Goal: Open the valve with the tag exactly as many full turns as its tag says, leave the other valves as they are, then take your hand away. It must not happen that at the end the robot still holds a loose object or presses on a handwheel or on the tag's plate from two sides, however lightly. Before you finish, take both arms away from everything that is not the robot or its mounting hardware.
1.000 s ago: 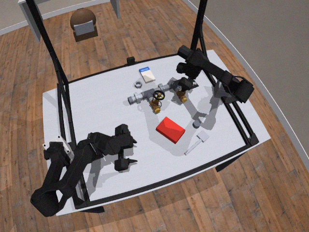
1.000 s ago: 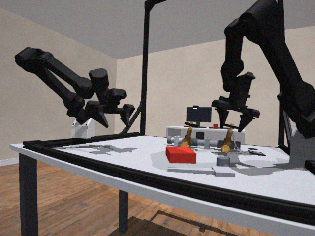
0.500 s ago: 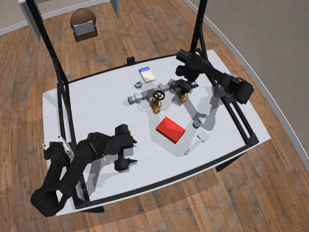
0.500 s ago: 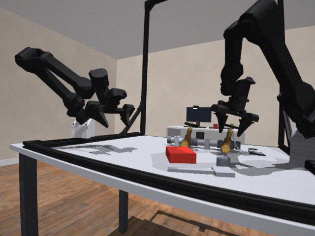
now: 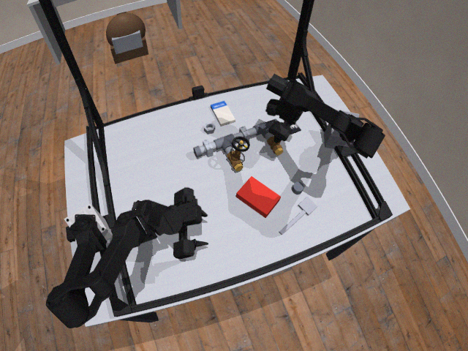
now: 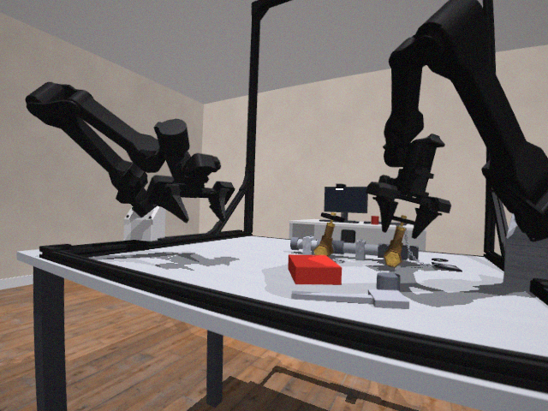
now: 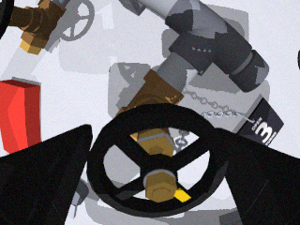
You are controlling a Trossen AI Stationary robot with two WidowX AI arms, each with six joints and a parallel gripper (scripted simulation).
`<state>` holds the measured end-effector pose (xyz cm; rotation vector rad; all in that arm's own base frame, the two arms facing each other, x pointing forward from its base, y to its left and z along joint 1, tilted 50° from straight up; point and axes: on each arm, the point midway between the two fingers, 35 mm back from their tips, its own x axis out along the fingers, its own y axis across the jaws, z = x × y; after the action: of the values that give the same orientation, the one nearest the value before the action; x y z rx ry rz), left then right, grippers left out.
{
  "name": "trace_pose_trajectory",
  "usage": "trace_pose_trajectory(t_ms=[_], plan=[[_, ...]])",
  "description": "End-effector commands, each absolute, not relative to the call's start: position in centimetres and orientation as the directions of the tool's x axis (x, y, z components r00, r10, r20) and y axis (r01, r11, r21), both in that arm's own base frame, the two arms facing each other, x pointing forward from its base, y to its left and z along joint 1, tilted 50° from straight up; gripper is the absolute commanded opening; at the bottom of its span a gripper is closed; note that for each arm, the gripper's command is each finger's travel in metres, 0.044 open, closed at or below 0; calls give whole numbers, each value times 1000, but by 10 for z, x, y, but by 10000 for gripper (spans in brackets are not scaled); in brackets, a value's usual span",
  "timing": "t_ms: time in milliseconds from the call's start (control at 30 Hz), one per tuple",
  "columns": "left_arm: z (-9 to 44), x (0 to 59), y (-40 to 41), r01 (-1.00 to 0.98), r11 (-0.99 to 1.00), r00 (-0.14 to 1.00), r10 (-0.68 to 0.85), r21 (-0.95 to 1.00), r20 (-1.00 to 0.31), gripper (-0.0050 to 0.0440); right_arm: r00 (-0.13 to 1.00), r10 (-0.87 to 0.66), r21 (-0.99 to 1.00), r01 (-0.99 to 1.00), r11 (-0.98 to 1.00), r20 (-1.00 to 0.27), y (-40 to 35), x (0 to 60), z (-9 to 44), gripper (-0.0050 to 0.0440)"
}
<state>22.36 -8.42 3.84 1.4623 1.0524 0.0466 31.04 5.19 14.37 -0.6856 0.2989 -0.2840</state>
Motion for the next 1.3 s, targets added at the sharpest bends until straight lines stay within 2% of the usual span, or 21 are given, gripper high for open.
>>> trace_pose_trajectory(t_ms=[0, 67, 133, 167, 267, 567, 767, 867, 1033, 1200, 1267], plan=[[39, 224, -84, 555, 189, 583, 606, 810, -541, 304, 920, -351, -655, 158, 739, -175, 52, 310, 144, 400], [39, 224, -84, 555, 189, 583, 606, 810, -541, 256, 920, -351, -655, 158, 739, -175, 52, 310, 144, 400], [39, 224, -84, 555, 189, 583, 606, 810, -541, 256, 920, -351, -655, 158, 739, -175, 52, 310, 144, 400], [39, 224, -84, 555, 189, 583, 606, 810, -541, 232, 920, -351, -655, 158, 739, -175, 52, 310, 144, 400], [39, 224, -84, 555, 189, 583, 606, 810, -541, 219, 920, -351, -655, 158, 739, -175, 52, 310, 144, 400], [39, 224, -84, 555, 189, 583, 606, 810, -541, 3, 920, -351, -655, 158, 739, -175, 52, 310, 144, 400], [39, 224, -84, 517, 235, 582, 608, 823, -539, 0, 919, -352, -655, 158, 739, -176, 52, 310, 144, 400], [39, 224, -84, 341, 420, 582, 608, 841, -540, 0, 919, -352, -655, 158, 739, -176, 52, 310, 144, 400], [39, 224, -84, 92, 610, 581, 608, 787, -540, 0, 919, -352, -655, 158, 739, -176, 52, 310, 144, 400], [39, 224, -84, -167, 740, 581, 608, 652, -541, 0, 919, -352, -655, 158, 739, -176, 52, 310, 144, 400], [39, 224, -84, -167, 740, 581, 608, 652, -541, 0, 919, -352, -655, 158, 739, -176, 52, 310, 144, 400]])
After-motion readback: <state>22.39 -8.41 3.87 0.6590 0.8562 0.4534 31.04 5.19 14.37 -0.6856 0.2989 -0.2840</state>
